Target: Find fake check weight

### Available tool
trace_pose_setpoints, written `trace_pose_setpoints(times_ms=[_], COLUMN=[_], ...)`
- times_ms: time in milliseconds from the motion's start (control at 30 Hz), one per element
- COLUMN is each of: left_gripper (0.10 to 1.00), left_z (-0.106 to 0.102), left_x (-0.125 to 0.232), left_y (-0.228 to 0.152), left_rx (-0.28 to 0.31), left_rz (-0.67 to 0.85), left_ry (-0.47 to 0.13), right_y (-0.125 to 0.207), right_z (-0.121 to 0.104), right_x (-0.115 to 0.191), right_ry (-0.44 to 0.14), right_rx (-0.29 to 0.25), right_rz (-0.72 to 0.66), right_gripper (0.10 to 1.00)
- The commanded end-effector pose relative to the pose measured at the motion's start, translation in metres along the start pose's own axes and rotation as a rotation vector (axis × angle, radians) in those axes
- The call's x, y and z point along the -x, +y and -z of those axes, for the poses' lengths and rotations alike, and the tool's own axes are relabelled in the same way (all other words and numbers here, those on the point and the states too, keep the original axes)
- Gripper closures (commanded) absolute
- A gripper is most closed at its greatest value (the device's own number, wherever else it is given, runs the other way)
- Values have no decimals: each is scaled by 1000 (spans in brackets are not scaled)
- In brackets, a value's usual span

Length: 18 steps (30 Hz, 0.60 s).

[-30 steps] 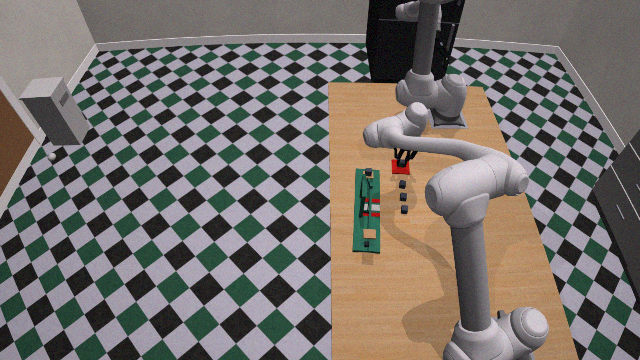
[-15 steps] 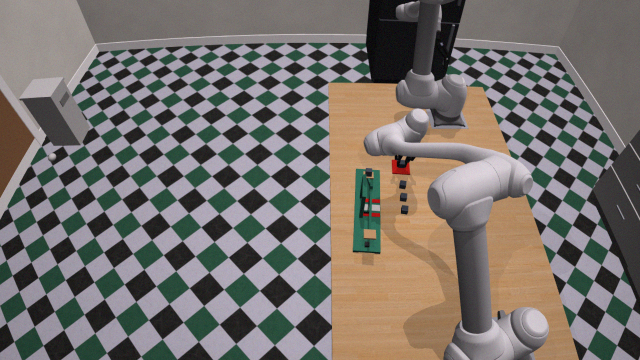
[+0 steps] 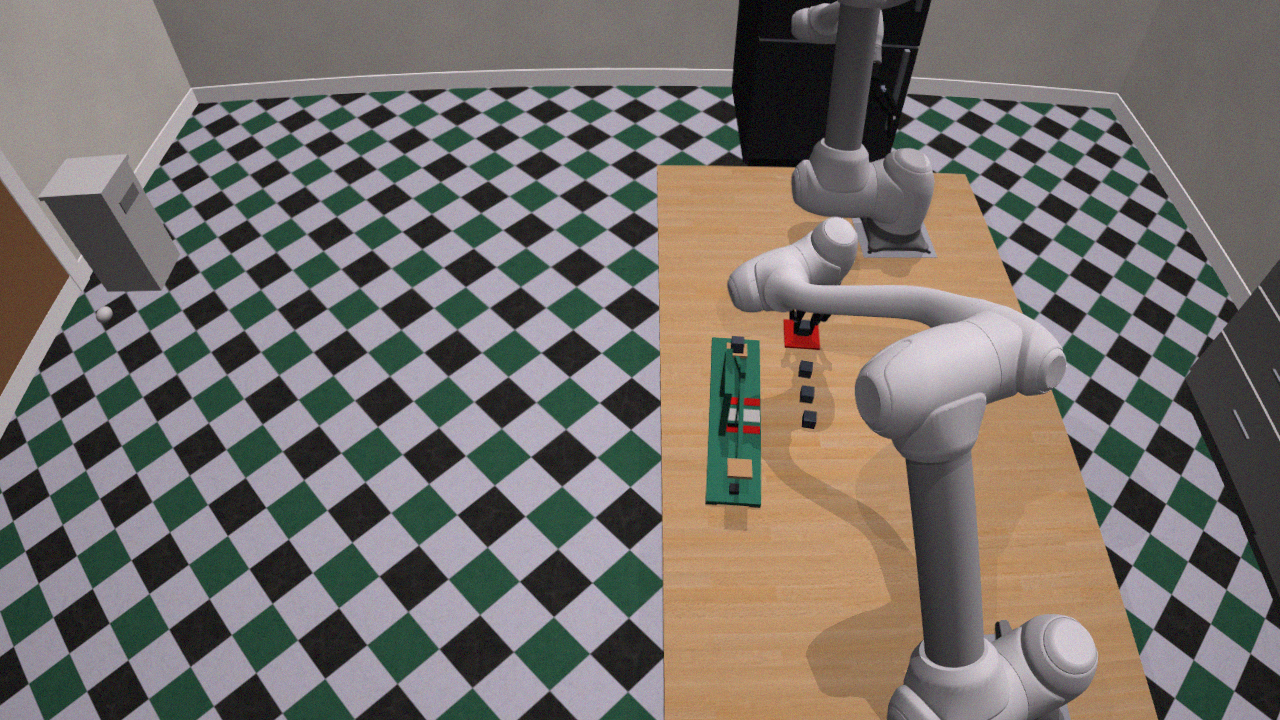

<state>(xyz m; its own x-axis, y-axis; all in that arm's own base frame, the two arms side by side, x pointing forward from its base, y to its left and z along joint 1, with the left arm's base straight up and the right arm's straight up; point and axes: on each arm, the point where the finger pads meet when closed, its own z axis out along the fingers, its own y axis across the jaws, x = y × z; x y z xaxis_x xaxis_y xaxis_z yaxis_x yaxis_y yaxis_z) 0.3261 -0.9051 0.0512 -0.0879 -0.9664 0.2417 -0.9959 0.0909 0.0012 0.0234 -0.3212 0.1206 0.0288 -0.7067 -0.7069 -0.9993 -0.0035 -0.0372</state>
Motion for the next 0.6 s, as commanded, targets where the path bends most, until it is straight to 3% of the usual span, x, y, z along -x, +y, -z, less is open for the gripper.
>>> trace_pose_setpoints(times_ms=[0,567], left_gripper=[855,855], left_z=[1,-4], left_x=[-1,1], left_y=[0,0], left_rx=[-1,-1], left_rz=[0,0], left_ry=[2,2], right_y=[0,0], right_z=[1,1], right_x=[0,0], right_ry=[1,1], right_rx=[0,0], right_rz=[0,0], right_gripper=[98,98])
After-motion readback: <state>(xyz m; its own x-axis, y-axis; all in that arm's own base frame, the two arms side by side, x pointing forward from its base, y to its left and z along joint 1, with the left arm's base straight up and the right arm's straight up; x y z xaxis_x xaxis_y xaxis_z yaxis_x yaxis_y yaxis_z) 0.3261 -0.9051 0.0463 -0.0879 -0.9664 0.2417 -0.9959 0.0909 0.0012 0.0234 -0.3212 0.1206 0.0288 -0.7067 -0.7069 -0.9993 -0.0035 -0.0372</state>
